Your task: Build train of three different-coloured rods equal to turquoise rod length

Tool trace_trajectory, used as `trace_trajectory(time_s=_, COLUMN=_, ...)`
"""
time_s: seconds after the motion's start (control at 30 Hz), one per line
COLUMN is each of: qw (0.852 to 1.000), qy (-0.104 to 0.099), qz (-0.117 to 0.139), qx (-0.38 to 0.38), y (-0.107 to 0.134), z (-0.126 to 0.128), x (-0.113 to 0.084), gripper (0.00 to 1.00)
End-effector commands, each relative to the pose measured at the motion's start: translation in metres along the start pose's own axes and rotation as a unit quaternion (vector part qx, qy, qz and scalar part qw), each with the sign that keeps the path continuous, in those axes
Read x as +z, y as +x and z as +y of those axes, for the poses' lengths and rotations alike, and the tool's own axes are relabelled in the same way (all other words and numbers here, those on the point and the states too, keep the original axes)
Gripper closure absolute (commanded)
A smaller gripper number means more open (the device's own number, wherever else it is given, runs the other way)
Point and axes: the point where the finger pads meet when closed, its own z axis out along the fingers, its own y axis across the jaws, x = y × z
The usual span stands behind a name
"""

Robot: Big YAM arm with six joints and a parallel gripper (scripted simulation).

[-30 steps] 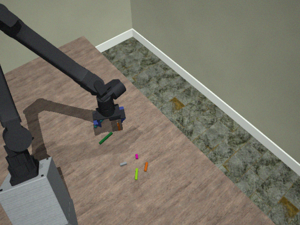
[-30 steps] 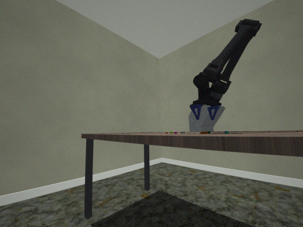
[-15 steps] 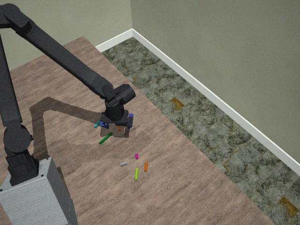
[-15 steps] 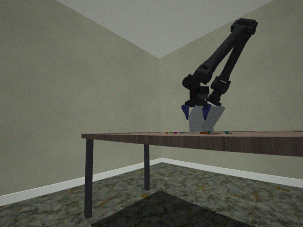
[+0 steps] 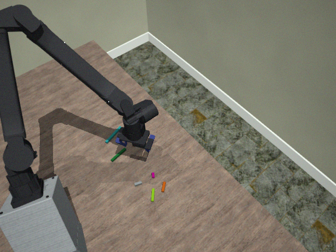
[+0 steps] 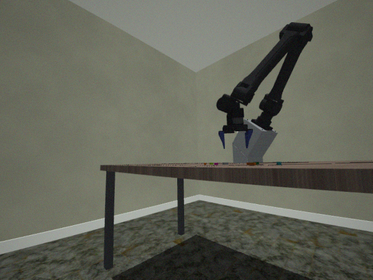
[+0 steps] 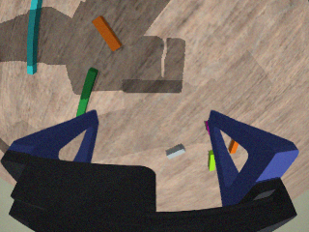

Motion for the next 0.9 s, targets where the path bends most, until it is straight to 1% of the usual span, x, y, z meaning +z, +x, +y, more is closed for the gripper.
trace_trajectory(time_s=0.0, qw=0.997, qy=0.007, qz=-0.003, qx=0.072, y=0.009, z=-0.027, x=-0.005, gripper=0.00)
trace_trajectory(time_s=0.03, qw=0.997, qy=0.007, qz=-0.003, qx=0.072, y=0.009, z=-0.027, x=-0.005, gripper=0.00)
trace_trajectory(time_s=0.07, qw=0.997, qy=0.006, qz=0.004, qx=0.077, y=0.021, z=-0.021, x=-0.001, gripper=0.00)
trace_trajectory(time_s=0.13, qw=0.998, qy=-0.001, qz=0.007, qx=0.061, y=0.013, z=-0.010, x=0.004, gripper=0.00)
trace_trajectory(time_s=0.17, qw=0.991, qy=0.006, qz=-0.006, qx=0.137, y=0.021, z=-0.045, x=-0.005, gripper=0.00)
trace_trajectory(time_s=0.27, qw=0.991, qy=0.012, qz=-0.011, qx=0.131, y=0.018, z=-0.048, x=-0.005, gripper=0.00)
trace_trajectory(time_s=0.3, qw=0.991, qy=0.008, qz=-0.005, qx=0.136, y=0.027, z=-0.042, x=-0.003, gripper=0.00)
trace_trajectory(time_s=0.33, qw=0.991, qy=0.012, qz=-0.011, qx=0.131, y=0.022, z=-0.038, x=-0.011, gripper=0.00)
trace_trajectory(time_s=0.37, qw=0.981, qy=0.004, qz=-0.008, qx=0.193, y=0.032, z=-0.059, x=-0.006, gripper=0.00)
trace_trajectory(time_s=0.43, qw=0.982, qy=0.009, qz=-0.012, qx=0.188, y=0.030, z=-0.062, x=-0.006, gripper=0.00)
trace_trajectory(time_s=0.47, qw=0.982, qy=0.008, qz=-0.010, qx=0.190, y=0.033, z=-0.060, x=-0.005, gripper=0.00)
trace_trajectory(time_s=0.5, qw=0.982, qy=-0.002, qz=0.002, qx=0.188, y=0.040, z=-0.046, x=0.003, gripper=0.00)
trace_trajectory(time_s=0.53, qw=0.983, qy=-0.005, qz=0.006, qx=0.184, y=0.038, z=-0.042, x=0.006, gripper=0.00)
trace_trajectory(time_s=0.6, qw=0.983, qy=-0.005, qz=0.006, qx=0.184, y=0.038, z=-0.042, x=0.006, gripper=0.00)
trace_trajectory(time_s=0.63, qw=0.971, qy=0.003, qz=-0.011, qx=0.239, y=0.042, z=-0.071, x=-0.006, gripper=0.00)
trace_trajectory(time_s=0.73, qw=0.972, qy=0.007, qz=-0.014, qx=0.234, y=0.040, z=-0.074, x=-0.006, gripper=0.00)
trace_trajectory(time_s=0.77, qw=0.971, qy=0.003, qz=-0.009, qx=0.240, y=0.048, z=-0.067, x=-0.004, gripper=0.00)
trace_trajectory(time_s=0.8, qw=0.962, qy=0.002, qz=-0.013, qx=0.273, y=0.049, z=-0.080, x=-0.007, gripper=0.00)
trace_trajectory(time_s=0.83, qw=0.962, qy=0.002, qz=-0.014, qx=0.272, y=0.049, z=-0.080, x=-0.006, gripper=0.00)
trace_trajectory(time_s=0.87, qw=0.961, qy=0.001, qz=-0.010, qx=0.275, y=0.055, z=-0.076, x=-0.005, gripper=0.00)
